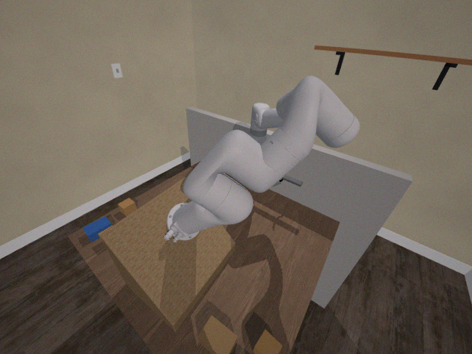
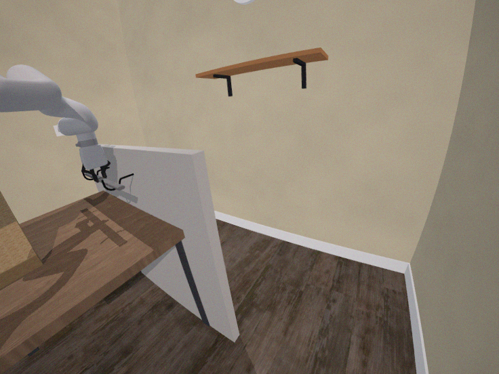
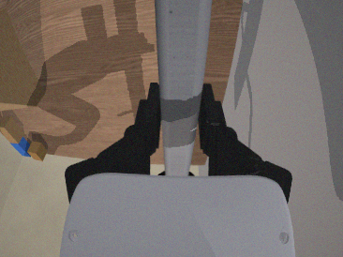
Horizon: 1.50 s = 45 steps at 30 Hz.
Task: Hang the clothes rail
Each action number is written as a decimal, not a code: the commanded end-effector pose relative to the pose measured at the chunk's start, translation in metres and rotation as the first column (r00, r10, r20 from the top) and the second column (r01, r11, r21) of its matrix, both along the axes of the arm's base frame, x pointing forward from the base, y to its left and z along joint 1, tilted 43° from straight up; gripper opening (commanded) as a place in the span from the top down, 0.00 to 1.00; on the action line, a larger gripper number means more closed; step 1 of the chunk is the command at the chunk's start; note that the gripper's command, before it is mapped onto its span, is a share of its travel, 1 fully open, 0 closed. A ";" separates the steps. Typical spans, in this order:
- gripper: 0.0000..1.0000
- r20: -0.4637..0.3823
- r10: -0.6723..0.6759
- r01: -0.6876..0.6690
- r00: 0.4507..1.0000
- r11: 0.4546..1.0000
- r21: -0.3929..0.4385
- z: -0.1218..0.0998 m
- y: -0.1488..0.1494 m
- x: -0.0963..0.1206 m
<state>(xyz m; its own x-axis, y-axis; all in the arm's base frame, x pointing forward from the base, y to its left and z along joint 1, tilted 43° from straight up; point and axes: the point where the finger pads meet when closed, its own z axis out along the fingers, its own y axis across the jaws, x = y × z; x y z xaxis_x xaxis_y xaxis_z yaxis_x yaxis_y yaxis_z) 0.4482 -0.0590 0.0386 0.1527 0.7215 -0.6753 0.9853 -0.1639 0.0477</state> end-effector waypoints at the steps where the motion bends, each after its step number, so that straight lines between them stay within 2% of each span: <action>1: 1.00 0.004 0.004 -0.004 1.000 1.000 0.002 0.001 0.002 0.002; 24: 1.00 0.004 0.004 -0.004 1.000 1.000 0.002 0.001 0.002 0.002; 25: 0.19 0.004 0.004 -0.004 1.000 1.000 0.002 0.000 0.001 0.002; 45: 0.19 0.004 0.004 -0.004 1.000 1.000 0.002 -0.004 -0.002 0.001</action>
